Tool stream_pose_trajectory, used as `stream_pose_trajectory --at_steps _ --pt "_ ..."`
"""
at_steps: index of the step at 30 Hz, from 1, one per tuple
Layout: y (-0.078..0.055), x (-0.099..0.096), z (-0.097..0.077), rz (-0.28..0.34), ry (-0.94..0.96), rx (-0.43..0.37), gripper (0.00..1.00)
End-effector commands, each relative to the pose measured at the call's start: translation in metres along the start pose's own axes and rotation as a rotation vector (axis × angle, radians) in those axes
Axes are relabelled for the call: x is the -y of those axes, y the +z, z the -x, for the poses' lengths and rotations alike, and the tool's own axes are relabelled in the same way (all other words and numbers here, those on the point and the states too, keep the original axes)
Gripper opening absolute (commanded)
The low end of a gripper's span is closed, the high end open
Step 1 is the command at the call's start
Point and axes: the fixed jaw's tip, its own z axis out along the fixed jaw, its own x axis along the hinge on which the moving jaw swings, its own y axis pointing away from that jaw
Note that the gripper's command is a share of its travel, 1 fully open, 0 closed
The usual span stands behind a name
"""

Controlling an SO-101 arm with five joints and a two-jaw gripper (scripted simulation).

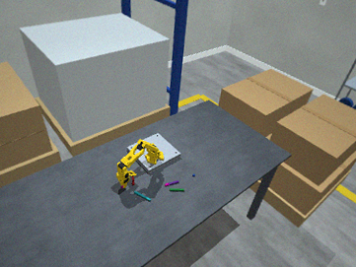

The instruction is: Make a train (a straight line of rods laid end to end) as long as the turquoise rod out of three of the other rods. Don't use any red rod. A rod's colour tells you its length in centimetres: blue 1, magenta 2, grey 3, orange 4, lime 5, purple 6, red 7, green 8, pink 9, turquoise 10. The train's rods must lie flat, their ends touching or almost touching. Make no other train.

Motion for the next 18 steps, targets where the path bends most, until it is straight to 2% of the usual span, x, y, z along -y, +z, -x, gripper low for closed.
stream_pose_trajectory --at_steps 1,10,18 --pt "0.008 -0.001 0.007 -0.001 -0.005 0.037 0.0" --pt "0.006 -0.001 0.006 -0.001 -0.005 0.037 0.0" --pt "-0.008 0.0 0.005 -0.001 -0.005 0.037 0.0"
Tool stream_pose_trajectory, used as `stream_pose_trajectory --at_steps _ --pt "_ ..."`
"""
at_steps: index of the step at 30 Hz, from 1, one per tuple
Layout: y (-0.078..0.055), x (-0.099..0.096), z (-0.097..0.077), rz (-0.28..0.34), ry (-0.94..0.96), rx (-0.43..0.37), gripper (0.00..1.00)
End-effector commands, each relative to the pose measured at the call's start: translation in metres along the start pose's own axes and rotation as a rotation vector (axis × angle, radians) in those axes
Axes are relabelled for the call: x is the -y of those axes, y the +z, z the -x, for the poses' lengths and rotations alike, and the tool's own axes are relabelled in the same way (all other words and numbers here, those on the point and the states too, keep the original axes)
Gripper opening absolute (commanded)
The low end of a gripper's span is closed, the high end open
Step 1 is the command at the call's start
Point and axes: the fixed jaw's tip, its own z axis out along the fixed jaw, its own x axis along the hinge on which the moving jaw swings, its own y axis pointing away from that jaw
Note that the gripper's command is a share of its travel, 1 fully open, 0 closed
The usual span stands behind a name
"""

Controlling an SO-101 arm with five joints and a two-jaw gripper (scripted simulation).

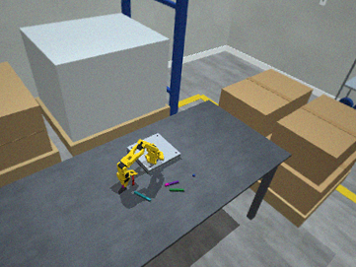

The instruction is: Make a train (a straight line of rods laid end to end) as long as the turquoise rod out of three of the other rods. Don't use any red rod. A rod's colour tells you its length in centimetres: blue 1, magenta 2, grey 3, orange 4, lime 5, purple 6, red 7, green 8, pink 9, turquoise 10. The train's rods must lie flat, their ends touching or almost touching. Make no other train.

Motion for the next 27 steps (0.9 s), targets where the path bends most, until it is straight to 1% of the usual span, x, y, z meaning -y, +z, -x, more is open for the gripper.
stream_pose_trajectory --at_steps 1,4,6,13,27 --pt "-0.01 0.001 -0.001 -0.001 -0.005 -0.007 0.0" --pt "-0.017 0.001 -0.001 -0.001 -0.005 -0.007 0.0" --pt "-0.017 0.001 -0.001 -0.001 -0.005 -0.007 0.0" --pt "-0.027 0.002 -0.001 -0.001 -0.005 -0.007 0.0" --pt "-0.028 0.004 0.0 -0.001 -0.003 -0.007 0.0"
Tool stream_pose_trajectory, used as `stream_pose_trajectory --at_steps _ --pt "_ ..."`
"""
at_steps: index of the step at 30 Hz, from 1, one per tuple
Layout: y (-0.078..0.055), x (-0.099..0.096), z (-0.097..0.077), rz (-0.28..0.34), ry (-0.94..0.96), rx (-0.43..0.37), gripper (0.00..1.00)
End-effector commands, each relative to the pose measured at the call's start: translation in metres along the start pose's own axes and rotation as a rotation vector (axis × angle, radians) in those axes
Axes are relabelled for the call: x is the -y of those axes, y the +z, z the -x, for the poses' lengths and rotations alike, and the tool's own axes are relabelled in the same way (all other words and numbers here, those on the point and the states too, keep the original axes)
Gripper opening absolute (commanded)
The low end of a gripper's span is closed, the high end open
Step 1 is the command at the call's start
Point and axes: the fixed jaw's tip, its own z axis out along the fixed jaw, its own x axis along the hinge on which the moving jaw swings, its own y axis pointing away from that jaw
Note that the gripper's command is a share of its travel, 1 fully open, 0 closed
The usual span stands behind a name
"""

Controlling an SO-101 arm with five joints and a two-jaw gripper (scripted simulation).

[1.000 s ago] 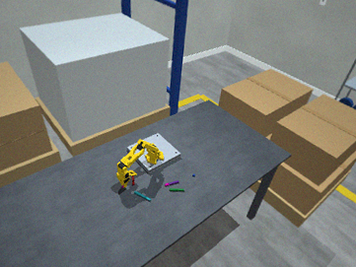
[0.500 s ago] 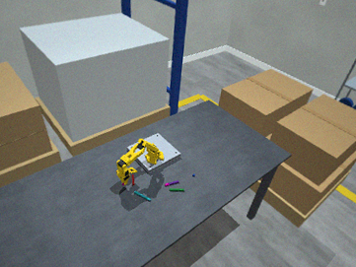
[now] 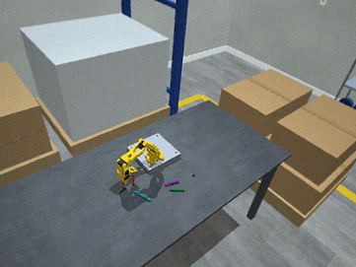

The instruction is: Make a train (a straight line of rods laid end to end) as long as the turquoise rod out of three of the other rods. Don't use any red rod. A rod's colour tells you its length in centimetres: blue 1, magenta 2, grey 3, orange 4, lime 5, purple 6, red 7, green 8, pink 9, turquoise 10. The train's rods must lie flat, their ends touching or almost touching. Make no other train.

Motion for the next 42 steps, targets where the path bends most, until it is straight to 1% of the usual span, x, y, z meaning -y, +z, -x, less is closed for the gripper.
stream_pose_trajectory --at_steps 1,6,11,13,21,28,30,36,42 --pt "-0.006 0.004 -0.002 -0.001 0.002 -0.024 0.0" --pt "-0.006 0.011 -0.001 0.0 0.01 -0.023 0.0" --pt "-0.006 0.023 0.001 0.001 0.026 -0.023 0.0" --pt "-0.006 0.023 0.001 0.001 0.026 -0.023 0.0" --pt "-0.005 0.056 0.012 0.005 0.068 -0.024 0.0" --pt "-0.004 0.094 0.031 0.01 0.119 -0.025 0.0" --pt "-0.004 0.094 0.031 0.01 0.119 -0.025 0.0" --pt "-0.002 0.127 0.057 0.015 0.172 -0.028 0.0" --pt "0.001 0.156 0.091 0.019 0.228 -0.032 0.0"
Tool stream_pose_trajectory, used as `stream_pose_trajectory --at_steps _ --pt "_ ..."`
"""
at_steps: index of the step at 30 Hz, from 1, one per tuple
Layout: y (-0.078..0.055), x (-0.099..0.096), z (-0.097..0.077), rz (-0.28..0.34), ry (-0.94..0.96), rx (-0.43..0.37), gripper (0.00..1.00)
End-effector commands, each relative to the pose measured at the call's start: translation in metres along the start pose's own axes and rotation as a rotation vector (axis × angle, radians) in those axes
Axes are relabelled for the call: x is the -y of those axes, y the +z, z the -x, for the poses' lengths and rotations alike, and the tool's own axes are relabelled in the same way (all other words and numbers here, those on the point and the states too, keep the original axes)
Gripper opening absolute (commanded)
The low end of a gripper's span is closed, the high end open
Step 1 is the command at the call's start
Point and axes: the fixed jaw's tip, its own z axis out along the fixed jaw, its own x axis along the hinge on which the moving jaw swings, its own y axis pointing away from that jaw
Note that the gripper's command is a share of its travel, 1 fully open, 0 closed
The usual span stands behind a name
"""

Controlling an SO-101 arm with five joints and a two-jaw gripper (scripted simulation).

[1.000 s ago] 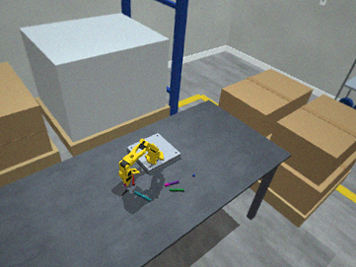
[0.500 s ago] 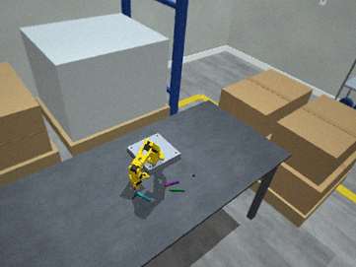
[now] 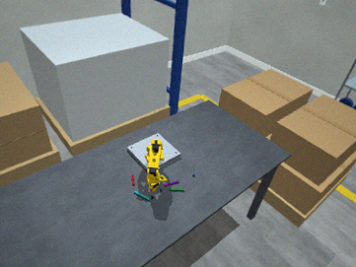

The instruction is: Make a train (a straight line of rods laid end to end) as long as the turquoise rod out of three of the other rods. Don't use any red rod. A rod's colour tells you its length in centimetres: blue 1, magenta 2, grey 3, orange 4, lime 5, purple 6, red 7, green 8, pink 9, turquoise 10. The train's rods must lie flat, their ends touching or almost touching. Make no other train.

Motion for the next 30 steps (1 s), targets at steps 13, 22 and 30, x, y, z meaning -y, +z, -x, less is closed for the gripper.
stream_pose_trajectory --at_steps 13,22,30 --pt "0.003 0.03 0.093 -0.016 0.143 -0.029 0.0" --pt "0.006 0.029 0.131 -0.016 0.196 -0.035 0.0" --pt "0.009 0.022 0.161 -0.016 0.241 -0.041 0.0"
